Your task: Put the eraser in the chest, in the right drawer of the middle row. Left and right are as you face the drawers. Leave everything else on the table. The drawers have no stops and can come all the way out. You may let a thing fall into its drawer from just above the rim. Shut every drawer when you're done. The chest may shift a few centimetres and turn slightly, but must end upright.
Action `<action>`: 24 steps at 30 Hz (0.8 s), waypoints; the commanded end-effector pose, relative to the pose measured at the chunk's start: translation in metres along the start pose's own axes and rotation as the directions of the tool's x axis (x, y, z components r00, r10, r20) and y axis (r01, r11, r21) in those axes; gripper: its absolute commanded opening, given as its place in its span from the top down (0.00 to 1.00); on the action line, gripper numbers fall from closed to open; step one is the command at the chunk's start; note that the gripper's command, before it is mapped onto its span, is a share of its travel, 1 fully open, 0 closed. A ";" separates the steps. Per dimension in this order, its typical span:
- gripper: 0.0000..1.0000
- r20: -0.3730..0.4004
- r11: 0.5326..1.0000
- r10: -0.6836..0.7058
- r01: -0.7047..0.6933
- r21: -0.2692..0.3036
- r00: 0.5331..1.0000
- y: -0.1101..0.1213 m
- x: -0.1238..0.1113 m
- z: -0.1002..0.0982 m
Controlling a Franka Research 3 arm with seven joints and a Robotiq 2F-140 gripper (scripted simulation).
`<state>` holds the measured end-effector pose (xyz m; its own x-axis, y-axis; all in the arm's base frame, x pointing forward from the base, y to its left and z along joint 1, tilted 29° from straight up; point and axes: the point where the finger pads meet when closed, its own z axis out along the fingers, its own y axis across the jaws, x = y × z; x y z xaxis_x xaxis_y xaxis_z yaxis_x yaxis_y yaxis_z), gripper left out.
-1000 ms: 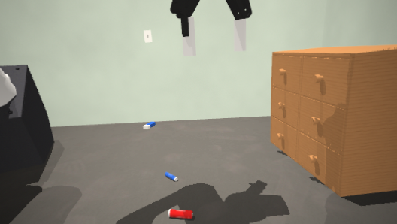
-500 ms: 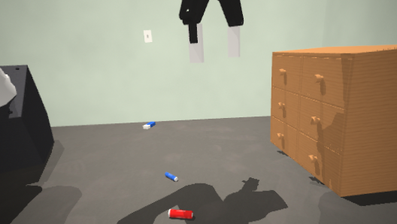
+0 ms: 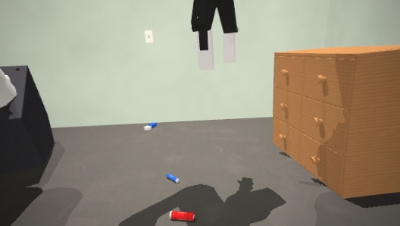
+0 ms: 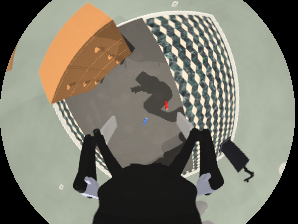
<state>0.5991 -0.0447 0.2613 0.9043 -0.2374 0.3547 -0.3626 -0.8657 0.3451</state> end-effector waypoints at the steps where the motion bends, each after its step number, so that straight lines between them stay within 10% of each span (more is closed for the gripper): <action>1: 0.00 0.000 0.988 -0.156 0.156 0.008 0.988 0.001 0.001 0.004; 24: 0.00 -0.001 0.925 -0.381 0.381 0.008 0.925 0.000 0.000 0.018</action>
<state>0.6025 -0.0500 0.2481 0.9701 0.0211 0.2419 -0.0873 -0.8993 0.4285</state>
